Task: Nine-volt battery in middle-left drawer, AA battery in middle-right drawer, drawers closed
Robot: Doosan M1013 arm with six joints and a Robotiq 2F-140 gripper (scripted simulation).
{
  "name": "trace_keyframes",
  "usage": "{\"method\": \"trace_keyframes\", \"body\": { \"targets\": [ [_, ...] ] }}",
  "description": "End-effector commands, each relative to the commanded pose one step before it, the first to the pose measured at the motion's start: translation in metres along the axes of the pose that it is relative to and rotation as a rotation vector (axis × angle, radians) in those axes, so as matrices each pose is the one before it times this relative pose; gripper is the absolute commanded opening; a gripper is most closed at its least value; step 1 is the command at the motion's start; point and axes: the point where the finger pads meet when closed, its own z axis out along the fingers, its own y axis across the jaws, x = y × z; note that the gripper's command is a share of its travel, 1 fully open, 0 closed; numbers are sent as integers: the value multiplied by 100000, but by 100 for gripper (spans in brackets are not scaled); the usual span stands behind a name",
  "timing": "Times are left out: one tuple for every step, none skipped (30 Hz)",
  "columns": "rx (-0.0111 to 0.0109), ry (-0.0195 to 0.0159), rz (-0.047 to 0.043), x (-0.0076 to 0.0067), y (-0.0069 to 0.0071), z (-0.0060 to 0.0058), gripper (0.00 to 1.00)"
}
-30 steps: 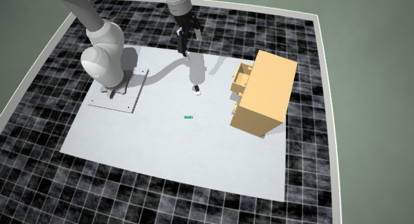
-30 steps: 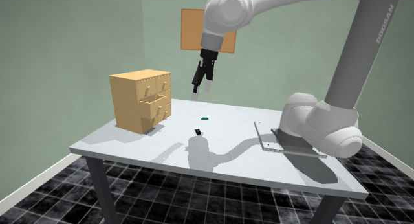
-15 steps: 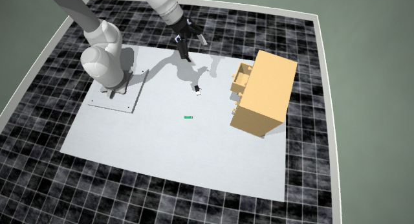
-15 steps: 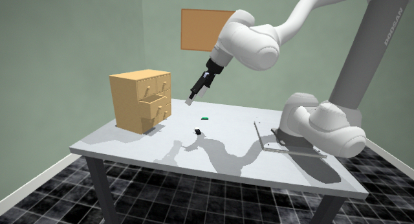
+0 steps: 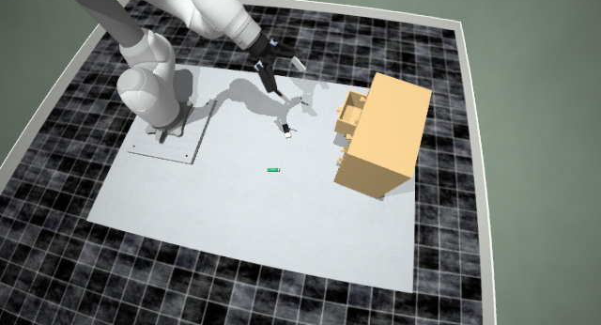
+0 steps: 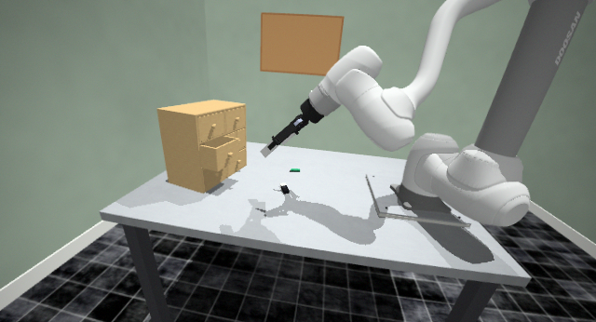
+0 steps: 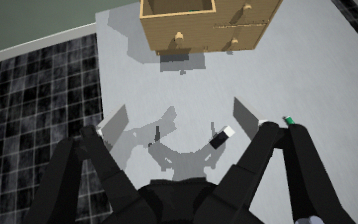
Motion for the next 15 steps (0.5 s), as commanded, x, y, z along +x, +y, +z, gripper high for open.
{"method": "trace_keyframes", "body": {
  "targets": [
    [-2421, 8828, 644, 101, 204, 706, 100],
    [143, 1334, -8, -10, -42, 146, 100],
    [-125, 1311, 0, -8, 37, 165, 100],
    [-59, 1306, 1, -6, 17, 157, 100],
    [0, 0, 0, 0, 0, 0, 100],
    [0, 0, 0, 0, 0, 0, 100],
    [59, 1294, 2, -8, -18, 146, 100],
    [127, 1274, 2, -12, -38, 139, 100],
    [-160, 1286, -10, -20, 47, 166, 100],
    [-35, 1286, -1, -15, 10, 153, 100],
    [86, 1276, 8, -12, -26, 140, 100],
    [69, 1271, 5, -18, -21, 142, 100],
    [-142, 1305, -16, -30, 41, 166, 100],
    [-10, 1300, 0, -22, 2, 151, 100],
    [114, 1283, 16, -16, -34, 136, 100]
  ]
}}
